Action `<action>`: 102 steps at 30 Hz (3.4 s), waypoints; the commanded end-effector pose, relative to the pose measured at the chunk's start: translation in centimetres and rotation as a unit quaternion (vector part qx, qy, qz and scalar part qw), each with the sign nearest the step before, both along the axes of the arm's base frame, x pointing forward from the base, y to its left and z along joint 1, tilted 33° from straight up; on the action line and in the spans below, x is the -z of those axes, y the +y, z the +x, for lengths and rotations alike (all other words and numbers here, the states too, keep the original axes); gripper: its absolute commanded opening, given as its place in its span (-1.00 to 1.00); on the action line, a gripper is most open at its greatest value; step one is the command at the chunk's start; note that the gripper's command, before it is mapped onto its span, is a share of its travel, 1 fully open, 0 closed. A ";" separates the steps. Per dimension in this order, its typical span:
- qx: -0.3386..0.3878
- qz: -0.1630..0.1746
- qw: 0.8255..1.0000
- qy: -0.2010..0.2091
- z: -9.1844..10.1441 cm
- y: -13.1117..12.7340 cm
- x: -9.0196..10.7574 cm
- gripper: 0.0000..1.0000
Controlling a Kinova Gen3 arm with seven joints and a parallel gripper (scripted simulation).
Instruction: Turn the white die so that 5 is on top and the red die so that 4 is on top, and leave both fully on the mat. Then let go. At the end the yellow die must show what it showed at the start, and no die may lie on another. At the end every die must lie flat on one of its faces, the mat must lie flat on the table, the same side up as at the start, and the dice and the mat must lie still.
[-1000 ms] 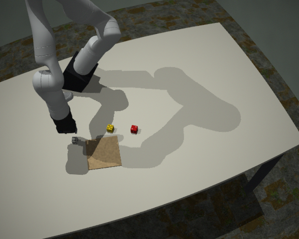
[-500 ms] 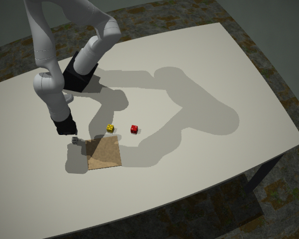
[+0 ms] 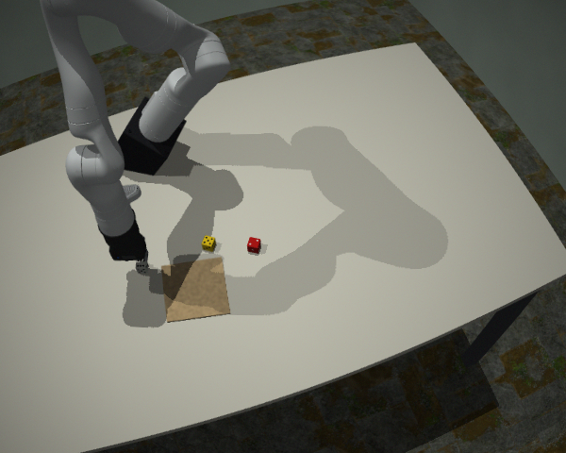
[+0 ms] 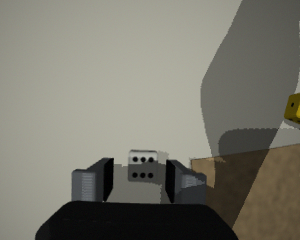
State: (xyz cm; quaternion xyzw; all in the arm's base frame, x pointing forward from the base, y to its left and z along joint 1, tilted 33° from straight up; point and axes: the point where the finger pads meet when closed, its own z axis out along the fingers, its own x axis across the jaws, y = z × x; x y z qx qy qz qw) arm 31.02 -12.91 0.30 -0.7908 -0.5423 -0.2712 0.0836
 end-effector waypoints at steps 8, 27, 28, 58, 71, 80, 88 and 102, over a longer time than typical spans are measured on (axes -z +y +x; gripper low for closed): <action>-0.001 0.002 1.000 0.001 0.5 0.8 1.0 0.57; -0.001 0.002 1.000 0.001 0.7 1.1 1.7 0.57; -0.001 0.002 1.000 0.001 0.7 1.1 1.7 0.57; -0.001 0.002 1.000 0.001 0.7 1.1 1.7 0.57; -0.001 0.002 1.000 0.001 0.9 1.4 2.2 0.57; -0.001 0.002 1.000 0.001 1.3 1.9 3.2 0.57; -0.001 0.002 1.000 0.001 1.7 2.3 4.0 0.57; -0.001 0.002 1.000 0.001 1.7 2.4 4.1 0.57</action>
